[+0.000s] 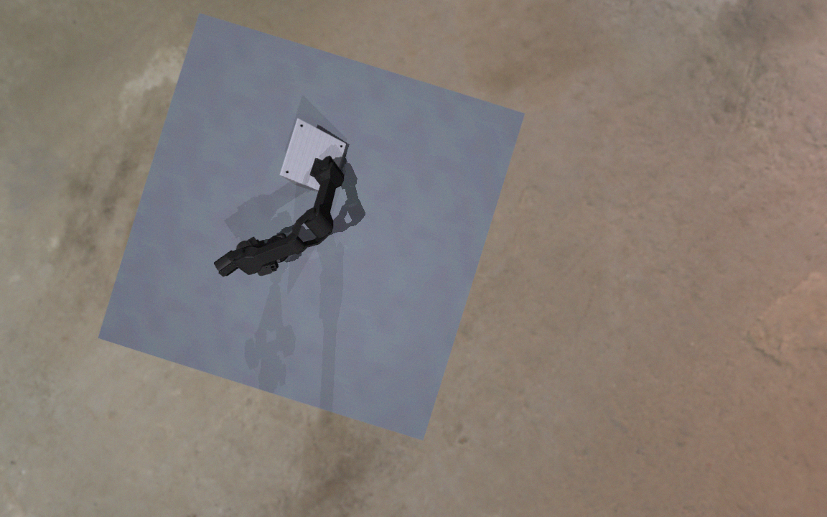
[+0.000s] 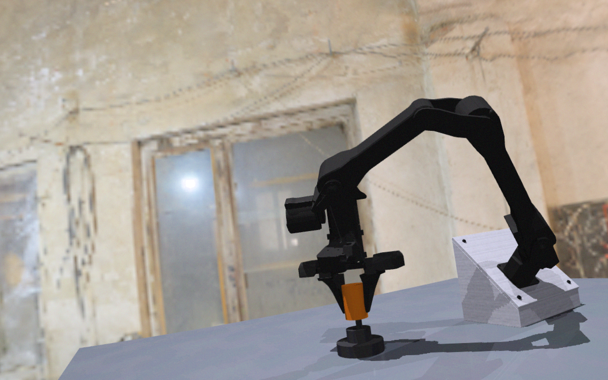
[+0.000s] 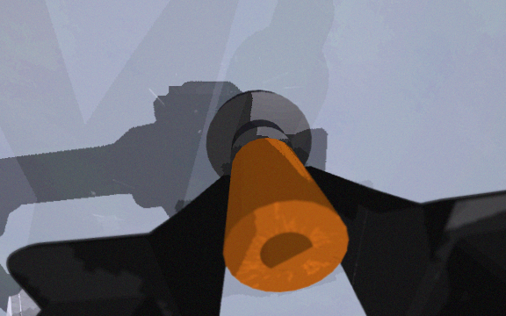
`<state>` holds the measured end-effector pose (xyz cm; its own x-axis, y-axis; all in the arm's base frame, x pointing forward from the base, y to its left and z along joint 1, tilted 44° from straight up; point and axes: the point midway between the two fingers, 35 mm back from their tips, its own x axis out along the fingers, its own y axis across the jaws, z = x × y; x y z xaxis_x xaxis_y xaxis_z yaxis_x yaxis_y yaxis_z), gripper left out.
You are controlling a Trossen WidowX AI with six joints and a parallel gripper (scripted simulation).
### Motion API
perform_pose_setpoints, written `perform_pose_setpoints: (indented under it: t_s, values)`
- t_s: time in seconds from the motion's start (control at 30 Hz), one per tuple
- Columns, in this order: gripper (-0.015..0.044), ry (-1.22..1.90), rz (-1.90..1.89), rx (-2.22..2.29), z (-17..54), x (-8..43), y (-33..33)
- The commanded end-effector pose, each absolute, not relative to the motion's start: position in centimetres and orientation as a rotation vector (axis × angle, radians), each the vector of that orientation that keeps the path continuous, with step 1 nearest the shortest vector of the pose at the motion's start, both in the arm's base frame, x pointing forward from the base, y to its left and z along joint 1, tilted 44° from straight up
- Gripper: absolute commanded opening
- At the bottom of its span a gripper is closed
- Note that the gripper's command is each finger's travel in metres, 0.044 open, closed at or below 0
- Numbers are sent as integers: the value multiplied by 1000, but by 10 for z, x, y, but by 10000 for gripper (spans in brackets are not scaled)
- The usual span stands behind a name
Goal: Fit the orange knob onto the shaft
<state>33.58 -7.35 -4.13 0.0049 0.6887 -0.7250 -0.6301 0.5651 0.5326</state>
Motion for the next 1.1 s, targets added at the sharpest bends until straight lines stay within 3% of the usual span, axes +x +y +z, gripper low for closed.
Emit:
perform_pose_setpoints:
  t_s: [0.0,1.07]
  values:
    - [0,1169,1037,57,-41,337,-73]
    - [0,1055,1154,-108,-40,337,-74]
